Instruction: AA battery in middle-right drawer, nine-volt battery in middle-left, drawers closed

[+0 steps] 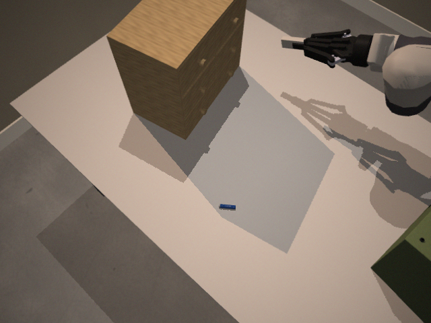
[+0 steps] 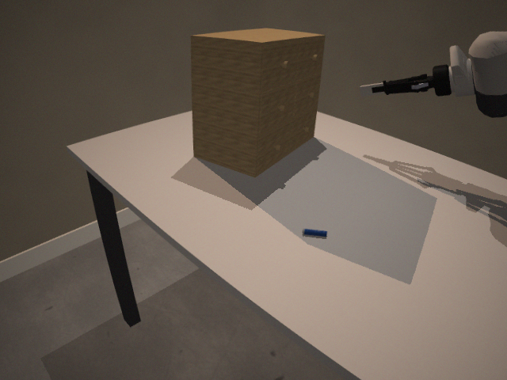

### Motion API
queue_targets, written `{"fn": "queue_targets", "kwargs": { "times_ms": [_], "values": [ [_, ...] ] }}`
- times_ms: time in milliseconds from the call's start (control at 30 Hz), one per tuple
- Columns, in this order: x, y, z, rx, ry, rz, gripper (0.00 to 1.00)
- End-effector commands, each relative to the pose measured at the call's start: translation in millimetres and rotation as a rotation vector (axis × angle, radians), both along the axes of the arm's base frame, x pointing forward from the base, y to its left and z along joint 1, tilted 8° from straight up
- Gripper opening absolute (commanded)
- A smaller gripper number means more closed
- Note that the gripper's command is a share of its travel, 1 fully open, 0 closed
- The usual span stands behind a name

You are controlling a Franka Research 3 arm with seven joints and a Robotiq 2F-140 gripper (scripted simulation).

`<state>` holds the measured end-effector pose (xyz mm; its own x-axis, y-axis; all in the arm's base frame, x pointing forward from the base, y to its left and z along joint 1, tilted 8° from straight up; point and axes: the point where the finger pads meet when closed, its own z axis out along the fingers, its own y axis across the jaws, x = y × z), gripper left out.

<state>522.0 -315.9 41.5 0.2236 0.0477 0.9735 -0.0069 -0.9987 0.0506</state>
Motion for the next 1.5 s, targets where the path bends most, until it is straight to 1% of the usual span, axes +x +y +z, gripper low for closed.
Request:
{"fn": "queue_targets", "kwargs": {
  "times_ms": [0, 167, 300, 367, 467, 567, 600, 633, 667, 700, 733, 767, 800, 833, 933, 1000, 1033, 1067, 1100, 1133, 1167, 1200, 1233, 1267, 1300, 1333, 1367, 1400, 1467],
  "values": [
    [-0.9, -0.4, 1.9, 0.005, 0.013, 0.000, 0.00],
    [-6.9, -0.4, 5.5, 0.007, 0.075, -0.002, 0.00],
    [-15.3, -0.4, 12.1, 0.005, 0.168, -0.008, 0.00],
    [-15.3, -0.4, 12.1, 0.005, 0.168, -0.008, 0.00],
    [-24.3, 1.1, 19.0, 0.005, 0.265, -0.014, 0.00],
    [-35.4, 1.4, 28.0, 0.006, 0.386, -0.019, 0.00],
    [-35.4, 1.4, 28.0, 0.006, 0.386, -0.019, 0.00],
    [-39.2, 1.2, 31.7, 0.005, 0.430, -0.021, 0.00],
    [-39.2, 1.2, 31.7, 0.005, 0.430, -0.021, 0.00],
    [-43.3, 1.1, 35.4, 0.005, 0.476, -0.022, 0.00],
    [-43.3, 1.1, 35.4, 0.005, 0.476, -0.022, 0.00],
    [-48.1, 1.9, 37.9, 0.006, 0.524, -0.026, 0.00],
    [-48.1, 1.9, 37.9, 0.006, 0.524, -0.026, 0.00],
    [-52.2, 1.5, 42.3, 0.006, 0.573, -0.028, 0.00],
    [-52.2, 1.5, 42.3, 0.006, 0.573, -0.028, 0.00],
    [-62.2, 2.3, 48.4, 0.007, 0.678, -0.035, 0.00],
    [-62.2, 2.3, 48.4, 0.007, 0.678, -0.035, 0.00],
    [-66.5, 1.6, 53.4, 0.006, 0.733, -0.036, 0.00],
    [-66.5, 1.6, 53.4, 0.006, 0.733, -0.036, 0.00],
    [-72.0, 2.2, 56.2, 0.007, 0.789, -0.040, 0.00],
    [-72.0, 2.2, 56.2, 0.007, 0.789, -0.040, 0.00],
    [-76.5, 1.9, 60.0, 0.007, 0.841, -0.042, 0.00],
    [-76.5, 1.9, 60.0, 0.007, 0.841, -0.042, 0.00],
    [-80.7, 1.8, 63.4, 0.007, 0.890, -0.044, 0.00],
    [-80.7, 1.8, 63.4, 0.007, 0.890, -0.044, 0.00],
    [-85.3, 2.4, 65.5, 0.008, 0.935, -0.047, 0.00],
    [-85.3, 2.4, 65.5, 0.008, 0.935, -0.047, 0.00],
    [-88.2, 2.5, 68.2, 0.009, 0.969, -0.048, 0.00],
    [-88.2, 2.5, 68.2, 0.009, 0.969, -0.048, 0.00]
  ]
}}
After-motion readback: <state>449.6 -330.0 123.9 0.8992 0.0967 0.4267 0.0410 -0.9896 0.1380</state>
